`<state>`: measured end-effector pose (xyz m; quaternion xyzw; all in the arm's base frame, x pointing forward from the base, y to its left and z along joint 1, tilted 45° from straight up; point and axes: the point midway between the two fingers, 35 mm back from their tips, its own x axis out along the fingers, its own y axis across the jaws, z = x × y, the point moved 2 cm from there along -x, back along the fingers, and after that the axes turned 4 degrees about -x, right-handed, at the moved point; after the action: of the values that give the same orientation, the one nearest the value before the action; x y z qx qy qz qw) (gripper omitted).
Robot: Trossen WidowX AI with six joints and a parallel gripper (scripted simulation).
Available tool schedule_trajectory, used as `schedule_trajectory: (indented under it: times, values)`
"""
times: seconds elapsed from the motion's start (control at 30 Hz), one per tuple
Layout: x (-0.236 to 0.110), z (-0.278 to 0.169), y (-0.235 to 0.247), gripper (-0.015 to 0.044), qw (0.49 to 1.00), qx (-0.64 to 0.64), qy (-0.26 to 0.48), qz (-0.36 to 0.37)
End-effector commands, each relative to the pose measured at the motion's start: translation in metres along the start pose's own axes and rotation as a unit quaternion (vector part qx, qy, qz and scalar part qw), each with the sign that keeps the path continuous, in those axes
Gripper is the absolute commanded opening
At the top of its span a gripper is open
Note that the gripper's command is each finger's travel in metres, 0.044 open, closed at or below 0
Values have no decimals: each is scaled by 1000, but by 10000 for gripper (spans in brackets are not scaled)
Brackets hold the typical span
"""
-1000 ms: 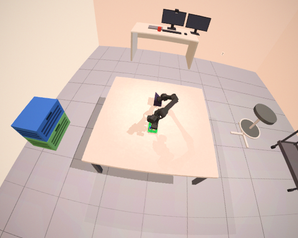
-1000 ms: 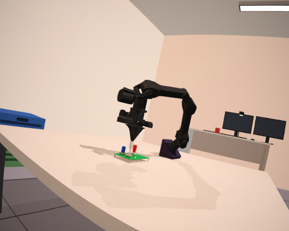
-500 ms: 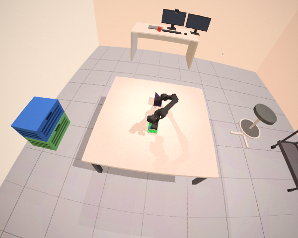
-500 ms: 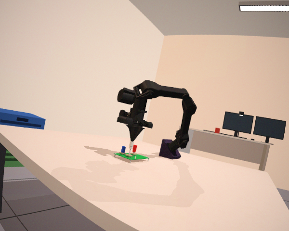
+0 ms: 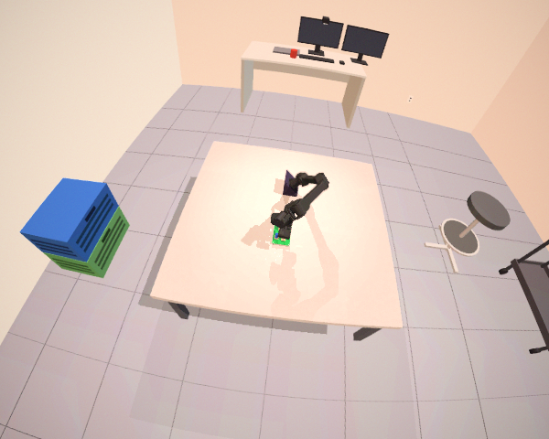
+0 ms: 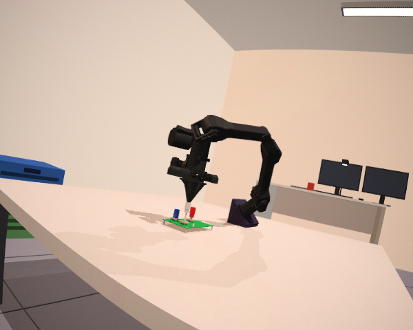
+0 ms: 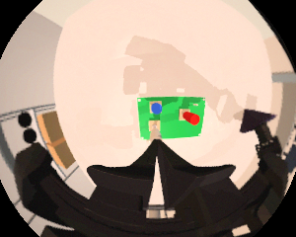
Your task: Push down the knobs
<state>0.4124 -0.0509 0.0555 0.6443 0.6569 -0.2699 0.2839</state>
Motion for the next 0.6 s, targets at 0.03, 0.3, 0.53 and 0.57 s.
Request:
schedule_trajectory:
  times: [0.03,0.3,0.53,0.57]
  values:
    - [6,-2,1,0,1000,-1,2,0]
    - [9,-2,1,0,1000,-1,2,0]
    - [14,-2,1,0,1000,-1,2,0]
    - [14,-2,1,0,1000,-1,2,0]
